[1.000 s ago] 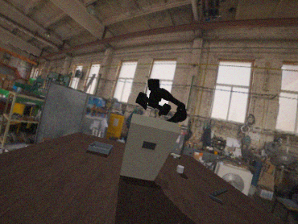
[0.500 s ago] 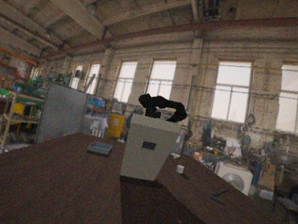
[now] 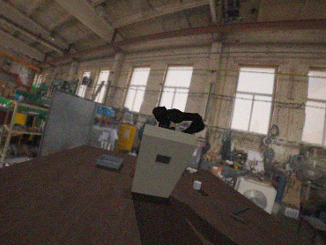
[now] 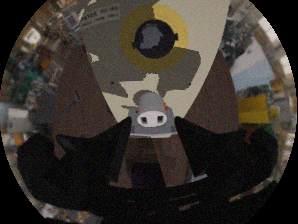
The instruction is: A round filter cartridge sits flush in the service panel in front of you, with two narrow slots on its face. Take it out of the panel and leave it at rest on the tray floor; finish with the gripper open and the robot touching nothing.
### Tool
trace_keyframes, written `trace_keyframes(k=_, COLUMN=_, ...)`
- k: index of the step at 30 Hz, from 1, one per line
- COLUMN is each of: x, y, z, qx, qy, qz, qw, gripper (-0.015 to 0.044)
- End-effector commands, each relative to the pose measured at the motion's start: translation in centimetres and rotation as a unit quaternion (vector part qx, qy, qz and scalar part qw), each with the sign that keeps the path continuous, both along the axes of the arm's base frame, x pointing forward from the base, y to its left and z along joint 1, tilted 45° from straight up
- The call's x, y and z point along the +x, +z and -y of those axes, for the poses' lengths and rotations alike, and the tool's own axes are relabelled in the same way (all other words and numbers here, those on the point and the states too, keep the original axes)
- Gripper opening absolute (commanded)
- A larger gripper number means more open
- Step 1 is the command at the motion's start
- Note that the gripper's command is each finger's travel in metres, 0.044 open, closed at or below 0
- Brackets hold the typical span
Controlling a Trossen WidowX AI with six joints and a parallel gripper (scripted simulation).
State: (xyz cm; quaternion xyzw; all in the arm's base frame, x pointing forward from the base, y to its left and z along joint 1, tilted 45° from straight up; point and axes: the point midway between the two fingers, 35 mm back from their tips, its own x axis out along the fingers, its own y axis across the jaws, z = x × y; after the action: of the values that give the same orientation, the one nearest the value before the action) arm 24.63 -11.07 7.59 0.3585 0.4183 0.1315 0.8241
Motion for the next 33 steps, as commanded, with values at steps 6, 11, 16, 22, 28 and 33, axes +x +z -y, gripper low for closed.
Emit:
trace_keyframes(k=6, x=0.7, y=-0.9, z=-0.8, qx=0.002, qy=-0.002, qz=-0.003, qw=1.0, gripper=0.0305)
trace_keyframes(k=11, x=1.2, y=-1.3, z=-1.3, qx=0.003, qy=-0.001, qz=-0.002, qw=1.0, gripper=0.0305)
trace_keyframes(k=16, x=1.2, y=-1.2, z=-1.2, qx=0.001, qy=0.0, qz=0.001, qw=1.0, gripper=0.0285)
trace_keyframes(k=22, x=1.2, y=-1.2, z=-1.2, qx=0.001, qy=0.0, qz=0.001, qw=1.0, gripper=0.0245)
trace_keyframes(k=28, x=1.2, y=-1.2, z=-1.2, qx=0.001, qy=0.0, qz=0.001, qw=1.0, gripper=0.0205)
trace_keyframes(k=33, x=1.2, y=-1.2, z=-1.2, qx=0.001, qy=0.0, qz=0.001, qw=1.0, gripper=0.0113)
